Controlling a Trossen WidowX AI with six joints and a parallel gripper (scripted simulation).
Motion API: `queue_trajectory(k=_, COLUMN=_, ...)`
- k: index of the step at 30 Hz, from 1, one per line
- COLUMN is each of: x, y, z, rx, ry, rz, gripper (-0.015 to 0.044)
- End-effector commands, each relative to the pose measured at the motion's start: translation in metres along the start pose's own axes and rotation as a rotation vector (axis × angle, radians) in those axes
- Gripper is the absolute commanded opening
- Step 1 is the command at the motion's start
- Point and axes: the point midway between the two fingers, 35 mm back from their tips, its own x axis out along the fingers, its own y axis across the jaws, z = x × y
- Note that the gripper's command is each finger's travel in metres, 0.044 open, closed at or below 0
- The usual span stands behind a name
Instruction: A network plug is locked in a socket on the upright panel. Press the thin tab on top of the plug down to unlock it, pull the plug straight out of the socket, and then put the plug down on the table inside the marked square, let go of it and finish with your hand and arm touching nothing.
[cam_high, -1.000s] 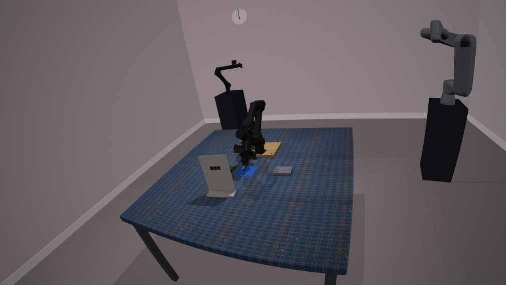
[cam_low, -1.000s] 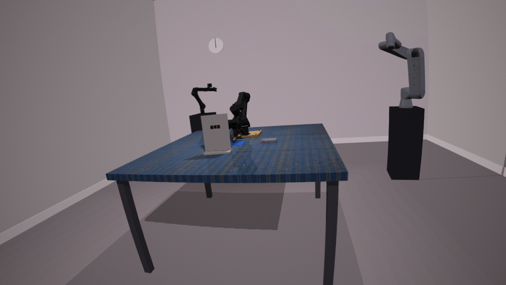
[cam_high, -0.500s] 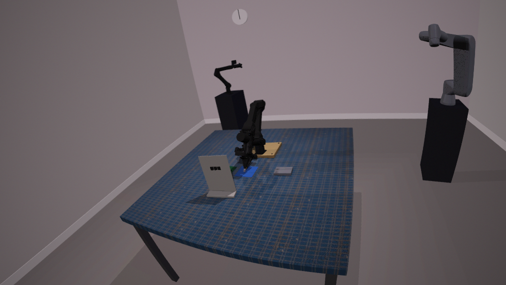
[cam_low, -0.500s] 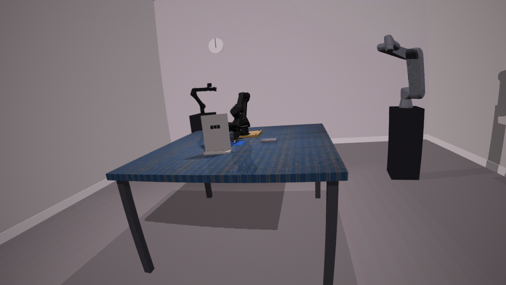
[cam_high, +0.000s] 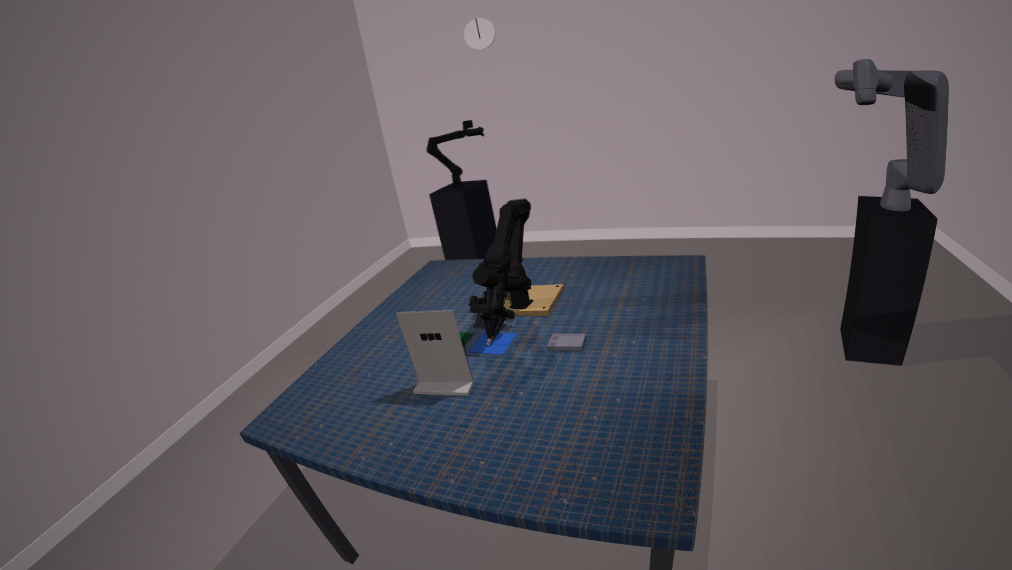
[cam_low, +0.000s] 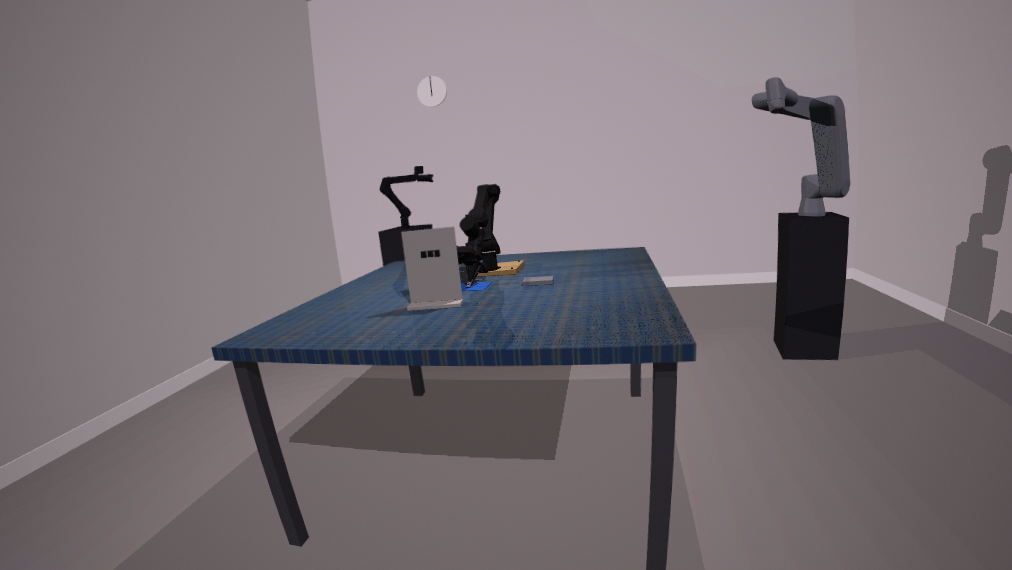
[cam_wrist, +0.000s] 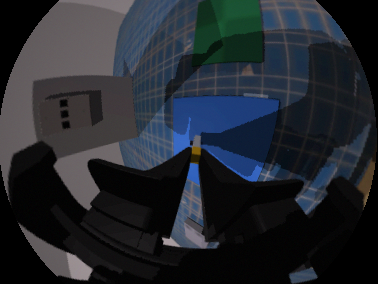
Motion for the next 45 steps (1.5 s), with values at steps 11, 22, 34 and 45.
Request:
queue_trajectory(k=11, x=0.001, y=0.000, z=0.000, rx=0.000, ry=0.000, rz=0.000, gripper=0.0079)
queue_trajectory(k=22, x=-0.001, y=0.000, z=0.000, rx=0.000, ry=0.000, rz=0.000, gripper=0.0156)
queue_trajectory(k=34, x=-0.011, y=0.001, z=-0.001, rx=-0.002, ry=0.002, rz=-0.002, gripper=0.0156)
queue_trajectory(k=45, x=-0.021, y=0.001, z=-0.001, rx=-0.003, ry=0.004, rz=-0.003, gripper=0.0156)
